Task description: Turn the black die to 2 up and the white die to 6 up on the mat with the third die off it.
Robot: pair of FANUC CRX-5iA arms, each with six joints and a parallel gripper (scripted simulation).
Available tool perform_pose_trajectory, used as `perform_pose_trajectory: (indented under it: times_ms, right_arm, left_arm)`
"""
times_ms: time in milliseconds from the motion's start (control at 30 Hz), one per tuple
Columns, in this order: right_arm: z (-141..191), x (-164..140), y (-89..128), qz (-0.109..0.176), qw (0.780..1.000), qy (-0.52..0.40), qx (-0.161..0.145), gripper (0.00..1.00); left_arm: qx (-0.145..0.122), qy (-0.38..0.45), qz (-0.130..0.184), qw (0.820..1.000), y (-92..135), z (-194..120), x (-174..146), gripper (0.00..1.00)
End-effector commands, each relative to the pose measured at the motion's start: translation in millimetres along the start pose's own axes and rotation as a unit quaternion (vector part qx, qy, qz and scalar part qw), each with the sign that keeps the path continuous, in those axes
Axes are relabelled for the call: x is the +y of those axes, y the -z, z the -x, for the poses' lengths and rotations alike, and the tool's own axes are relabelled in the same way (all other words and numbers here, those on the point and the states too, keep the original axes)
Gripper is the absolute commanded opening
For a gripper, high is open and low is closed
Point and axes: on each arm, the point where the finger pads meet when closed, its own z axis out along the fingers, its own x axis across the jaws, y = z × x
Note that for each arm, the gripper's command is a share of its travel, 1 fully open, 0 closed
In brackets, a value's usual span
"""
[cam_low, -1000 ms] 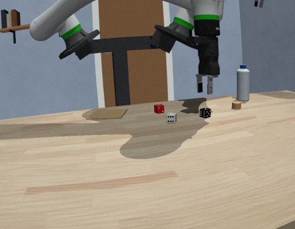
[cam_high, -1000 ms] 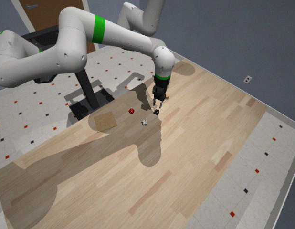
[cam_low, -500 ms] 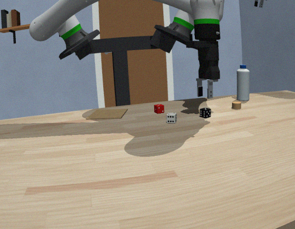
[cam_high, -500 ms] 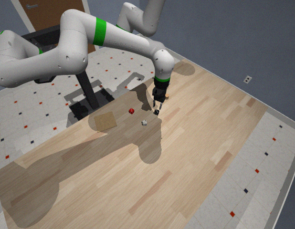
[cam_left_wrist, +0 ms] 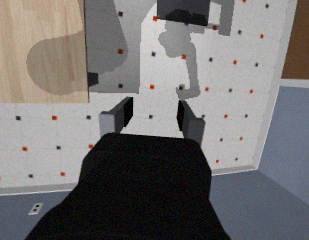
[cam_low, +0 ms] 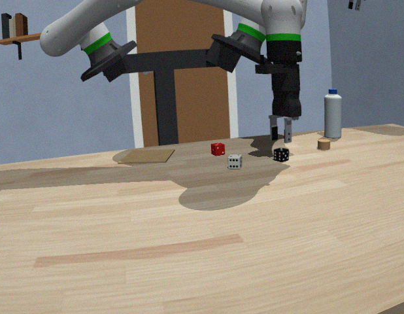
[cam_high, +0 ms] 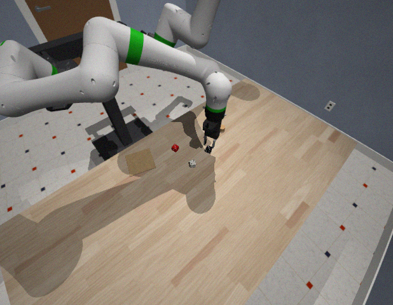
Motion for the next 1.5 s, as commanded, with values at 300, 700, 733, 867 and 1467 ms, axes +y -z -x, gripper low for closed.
perform_pose_trajectory:
  times_ms: [300,700,733,867,1467]
  right_arm:
    - [1.2,0.4,-9.3,0.0,1.0,0.0,-0.001,0.87]
    - [1.3,0.4,-13.3,0.0,1.0,0.0,-0.001,0.87]
    - [1.3,0.4,-13.4,0.0,1.0,0.0,-0.001,0.87]
    - [1.3,0.4,-13.5,0.0,1.0,0.0,-0.001,0.87]
    - [2.4,0.7,-13.4,0.0,1.0,0.0,-0.001,0.87]
  left_arm:
    - [0.0,0.0,0.001,1.0,0.9,0.0,0.2,1.0]
    - [0.0,0.0,0.001,1.0,0.9,0.0,0.2,1.0]
    - [0.0,0.0,0.001,1.0,0.9,0.0,0.2,1.0]
    - [0.0,0.0,0.001,1.0,0.9,0.0,0.2,1.0]
    - [0.0,0.0,0.001,1.0,0.9,0.0,0.2,1.0]
